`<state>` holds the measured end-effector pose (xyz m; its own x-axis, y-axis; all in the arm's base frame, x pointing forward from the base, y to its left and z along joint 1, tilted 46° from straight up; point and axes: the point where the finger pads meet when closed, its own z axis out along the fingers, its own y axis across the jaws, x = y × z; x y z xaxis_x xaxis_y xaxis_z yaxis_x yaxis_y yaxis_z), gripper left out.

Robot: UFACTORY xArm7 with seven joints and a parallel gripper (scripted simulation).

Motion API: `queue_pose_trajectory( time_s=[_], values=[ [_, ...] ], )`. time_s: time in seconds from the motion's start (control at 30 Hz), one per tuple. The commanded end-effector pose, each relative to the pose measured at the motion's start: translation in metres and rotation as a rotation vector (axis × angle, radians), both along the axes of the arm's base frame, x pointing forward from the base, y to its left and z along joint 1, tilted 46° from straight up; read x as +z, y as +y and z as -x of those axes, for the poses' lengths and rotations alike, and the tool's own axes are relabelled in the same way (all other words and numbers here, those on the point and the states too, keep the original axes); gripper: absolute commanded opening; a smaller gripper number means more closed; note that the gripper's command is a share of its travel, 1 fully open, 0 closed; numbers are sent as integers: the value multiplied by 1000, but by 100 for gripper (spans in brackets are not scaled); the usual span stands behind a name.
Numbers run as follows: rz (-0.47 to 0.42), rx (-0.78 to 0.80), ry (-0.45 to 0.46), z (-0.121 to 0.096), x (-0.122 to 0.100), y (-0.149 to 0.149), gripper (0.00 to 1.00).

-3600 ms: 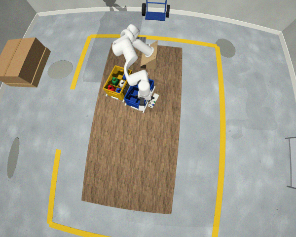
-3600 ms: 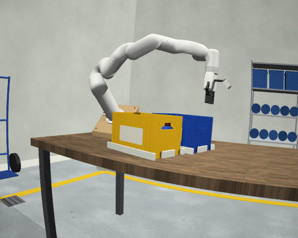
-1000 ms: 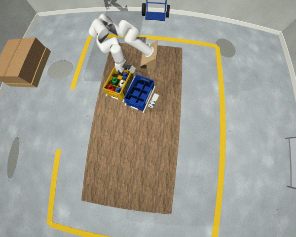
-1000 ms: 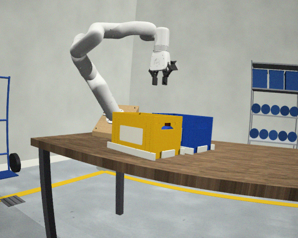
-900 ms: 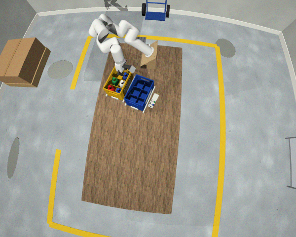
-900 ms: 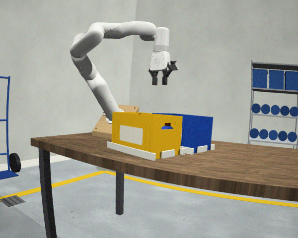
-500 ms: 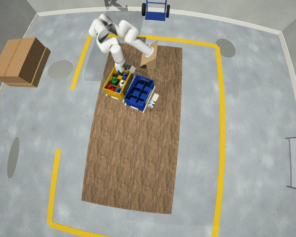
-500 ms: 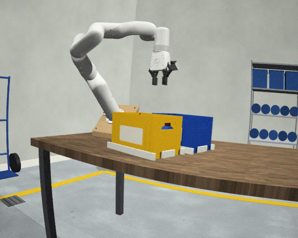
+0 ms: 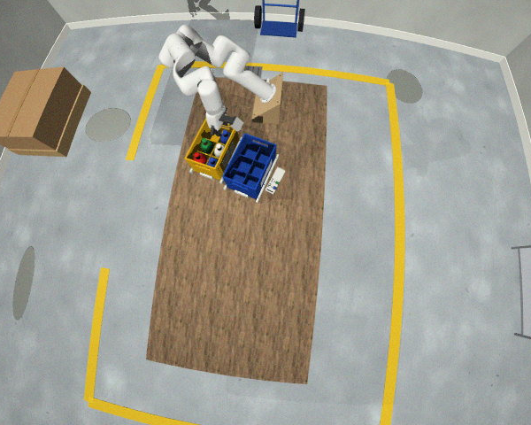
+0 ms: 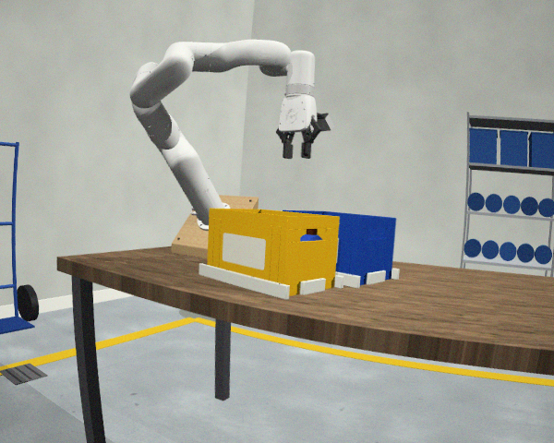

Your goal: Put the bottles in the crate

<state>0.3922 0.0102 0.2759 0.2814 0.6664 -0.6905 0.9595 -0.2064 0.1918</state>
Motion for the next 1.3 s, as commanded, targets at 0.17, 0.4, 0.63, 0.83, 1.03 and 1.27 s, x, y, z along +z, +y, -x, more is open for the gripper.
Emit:
queue_pose_trajectory(
  time_s=[0.17, 0.4, 0.63, 0.83, 1.03, 1.27],
  values=[
    [-1, 3, -2, -1, 1, 2, 65],
    [-1, 3, -2, -1, 1, 2, 65],
    [1, -113, -122, 16, -8, -15, 65],
    [4, -244, -255, 36, -19, -34, 65],
    [6, -359, -369, 56, -30, -54, 65],
    [9, -486, -499, 72, -40, -70, 65]
  ],
)
